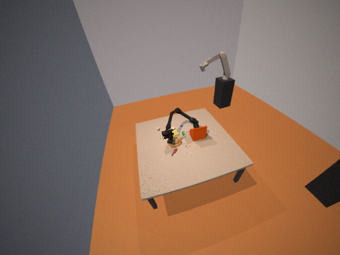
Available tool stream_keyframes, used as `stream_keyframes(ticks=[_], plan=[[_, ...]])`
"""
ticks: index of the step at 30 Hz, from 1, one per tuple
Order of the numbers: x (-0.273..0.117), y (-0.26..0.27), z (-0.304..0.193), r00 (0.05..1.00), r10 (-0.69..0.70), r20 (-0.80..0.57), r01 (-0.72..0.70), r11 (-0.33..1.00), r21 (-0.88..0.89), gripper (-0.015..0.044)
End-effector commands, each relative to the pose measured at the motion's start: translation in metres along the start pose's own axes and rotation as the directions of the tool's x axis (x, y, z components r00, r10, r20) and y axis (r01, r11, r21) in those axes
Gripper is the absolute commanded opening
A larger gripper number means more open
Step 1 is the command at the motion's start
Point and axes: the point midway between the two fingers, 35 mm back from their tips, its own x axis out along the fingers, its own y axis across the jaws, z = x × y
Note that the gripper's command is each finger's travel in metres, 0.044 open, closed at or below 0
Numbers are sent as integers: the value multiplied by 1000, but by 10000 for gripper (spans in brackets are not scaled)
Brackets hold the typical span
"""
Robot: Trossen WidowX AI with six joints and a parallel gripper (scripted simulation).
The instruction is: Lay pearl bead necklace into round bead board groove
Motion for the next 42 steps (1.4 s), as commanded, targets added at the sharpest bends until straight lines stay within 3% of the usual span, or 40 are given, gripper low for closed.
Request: stream_keyframes(ticks=[1,31,42], plan=[[-2,0,0,1000,-1,1,1,1000,-1,0],[2,12,2,1000,-3,1,3,1000,-5,0],[-1,11,3,1000,-1,2,1,1000,2,289]])
